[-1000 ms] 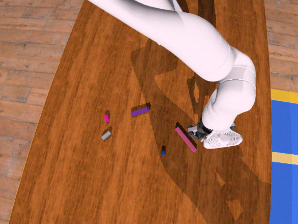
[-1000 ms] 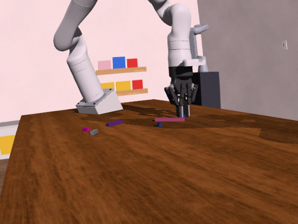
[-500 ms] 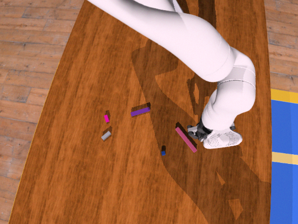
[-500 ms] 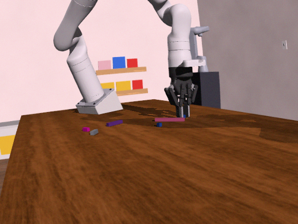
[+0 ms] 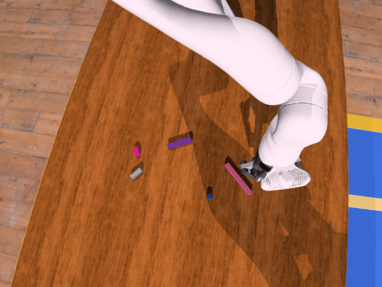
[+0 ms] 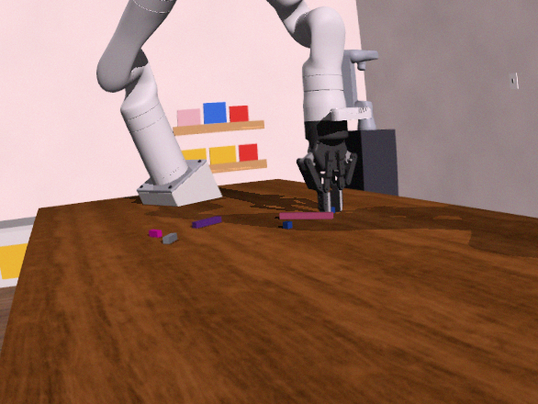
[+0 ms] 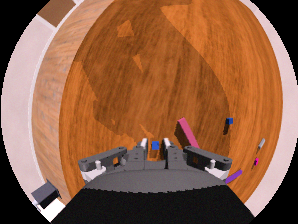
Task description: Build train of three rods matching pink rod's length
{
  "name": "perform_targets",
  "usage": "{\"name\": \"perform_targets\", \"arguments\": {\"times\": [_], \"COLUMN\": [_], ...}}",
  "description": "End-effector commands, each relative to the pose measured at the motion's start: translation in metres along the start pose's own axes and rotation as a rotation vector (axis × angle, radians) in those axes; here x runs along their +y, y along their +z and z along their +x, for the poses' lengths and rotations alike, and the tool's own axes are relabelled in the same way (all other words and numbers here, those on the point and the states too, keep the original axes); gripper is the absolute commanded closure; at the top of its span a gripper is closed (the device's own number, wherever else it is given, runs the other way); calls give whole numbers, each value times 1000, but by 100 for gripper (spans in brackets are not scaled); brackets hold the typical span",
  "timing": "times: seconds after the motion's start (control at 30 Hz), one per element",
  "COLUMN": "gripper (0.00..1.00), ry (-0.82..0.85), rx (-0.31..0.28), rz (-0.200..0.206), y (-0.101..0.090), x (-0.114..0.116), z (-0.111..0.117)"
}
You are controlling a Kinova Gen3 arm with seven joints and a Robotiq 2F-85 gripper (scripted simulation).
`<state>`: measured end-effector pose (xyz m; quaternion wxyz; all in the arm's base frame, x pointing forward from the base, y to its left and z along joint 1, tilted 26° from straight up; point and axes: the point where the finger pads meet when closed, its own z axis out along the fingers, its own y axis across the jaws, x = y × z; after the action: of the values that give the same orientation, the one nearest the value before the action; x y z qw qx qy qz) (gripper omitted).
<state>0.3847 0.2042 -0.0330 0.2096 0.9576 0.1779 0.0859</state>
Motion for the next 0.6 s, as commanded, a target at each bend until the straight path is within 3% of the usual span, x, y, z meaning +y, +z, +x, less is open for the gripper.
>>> {"name": "perform_targets", "arguments": {"times": [0.0, 0.27, 0.3, 0.57], "gripper": [76, 76, 95, 95], "ry": [0, 0, 0, 0], "rx": [2, 2, 2, 2], "rz": [1, 1, 1, 1], "y": [-1, -1, -1, -1], "x": [0, 0, 0, 0], "z": [1, 1, 1, 1]}}
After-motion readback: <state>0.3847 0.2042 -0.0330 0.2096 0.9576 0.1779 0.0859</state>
